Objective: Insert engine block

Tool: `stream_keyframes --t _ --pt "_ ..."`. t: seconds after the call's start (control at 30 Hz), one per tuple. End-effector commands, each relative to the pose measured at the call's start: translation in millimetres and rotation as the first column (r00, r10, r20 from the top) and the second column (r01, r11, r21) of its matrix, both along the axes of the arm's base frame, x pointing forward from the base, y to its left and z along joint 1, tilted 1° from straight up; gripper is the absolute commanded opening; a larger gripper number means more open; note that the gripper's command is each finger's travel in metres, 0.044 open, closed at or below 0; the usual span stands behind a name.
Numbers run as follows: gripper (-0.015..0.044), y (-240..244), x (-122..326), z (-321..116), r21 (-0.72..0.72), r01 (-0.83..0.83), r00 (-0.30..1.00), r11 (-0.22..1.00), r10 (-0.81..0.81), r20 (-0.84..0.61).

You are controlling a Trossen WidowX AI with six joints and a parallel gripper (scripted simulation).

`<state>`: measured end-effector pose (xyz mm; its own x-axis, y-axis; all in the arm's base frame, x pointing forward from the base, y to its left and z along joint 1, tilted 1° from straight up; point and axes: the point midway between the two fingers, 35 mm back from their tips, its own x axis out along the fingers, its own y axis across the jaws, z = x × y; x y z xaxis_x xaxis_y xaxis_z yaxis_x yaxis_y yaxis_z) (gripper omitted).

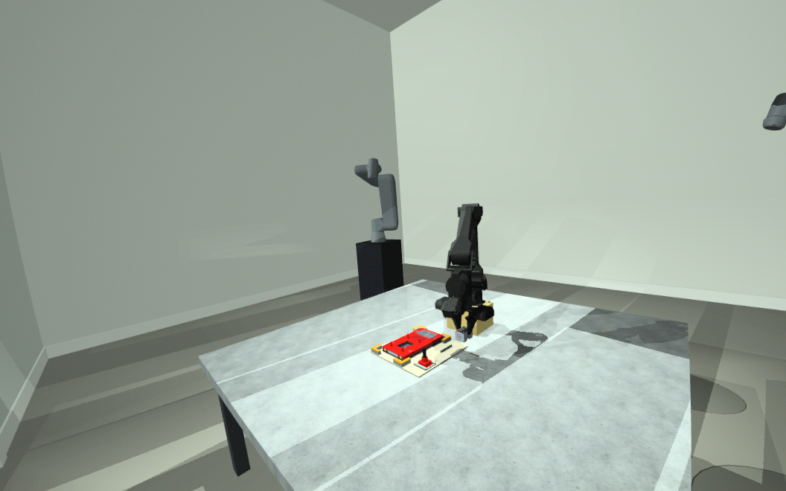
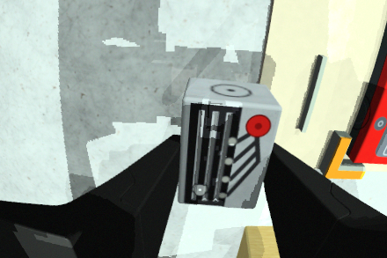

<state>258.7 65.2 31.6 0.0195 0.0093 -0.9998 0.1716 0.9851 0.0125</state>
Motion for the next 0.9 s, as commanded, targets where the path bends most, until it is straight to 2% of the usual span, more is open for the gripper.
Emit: stream_keyframes --t 0.0,0.47,0.87 --pt "0.0 -0.4 1.6 17.1 -0.002 0.005 1.0 1.0 -0.005 0.012" --pt "0.0 -2.6 -6.5 59.5 -0.002 0.005 1.0 1.0 -0.005 0.012" --pt "0.0 -17.5 4.0 53.5 -0.012 -0.004 1.0 1.0 0.004 0.007"
